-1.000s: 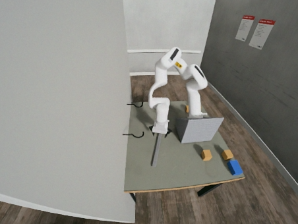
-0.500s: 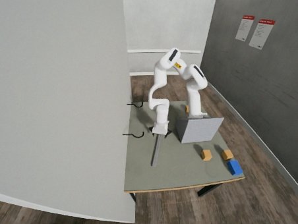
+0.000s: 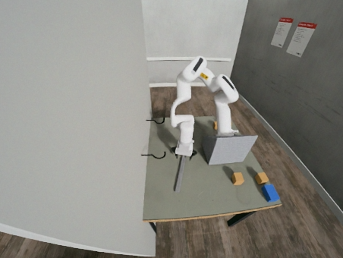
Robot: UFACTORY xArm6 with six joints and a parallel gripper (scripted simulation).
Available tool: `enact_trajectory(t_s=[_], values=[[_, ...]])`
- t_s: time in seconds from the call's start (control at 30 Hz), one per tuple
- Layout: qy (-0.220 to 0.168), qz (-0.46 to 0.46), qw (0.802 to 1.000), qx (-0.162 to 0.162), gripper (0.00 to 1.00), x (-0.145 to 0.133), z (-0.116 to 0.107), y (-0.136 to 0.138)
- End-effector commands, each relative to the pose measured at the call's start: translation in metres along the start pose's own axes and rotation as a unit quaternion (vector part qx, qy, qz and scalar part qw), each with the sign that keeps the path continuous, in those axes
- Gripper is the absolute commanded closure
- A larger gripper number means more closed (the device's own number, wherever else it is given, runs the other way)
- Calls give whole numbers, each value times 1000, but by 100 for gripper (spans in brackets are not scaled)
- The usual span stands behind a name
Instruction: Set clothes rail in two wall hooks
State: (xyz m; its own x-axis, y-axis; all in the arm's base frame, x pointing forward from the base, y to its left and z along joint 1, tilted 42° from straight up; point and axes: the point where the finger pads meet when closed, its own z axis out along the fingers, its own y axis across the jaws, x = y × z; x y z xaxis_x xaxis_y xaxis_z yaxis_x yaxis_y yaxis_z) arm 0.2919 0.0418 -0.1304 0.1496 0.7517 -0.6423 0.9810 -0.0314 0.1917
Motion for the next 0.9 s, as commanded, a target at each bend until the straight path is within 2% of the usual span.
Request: enact_trajectory(t_s=[0.0, 0.87], values=[[1, 0, 1000, -1, 0, 1, 3, 1], [1, 0, 1000, -1, 0, 1, 17, 1]])
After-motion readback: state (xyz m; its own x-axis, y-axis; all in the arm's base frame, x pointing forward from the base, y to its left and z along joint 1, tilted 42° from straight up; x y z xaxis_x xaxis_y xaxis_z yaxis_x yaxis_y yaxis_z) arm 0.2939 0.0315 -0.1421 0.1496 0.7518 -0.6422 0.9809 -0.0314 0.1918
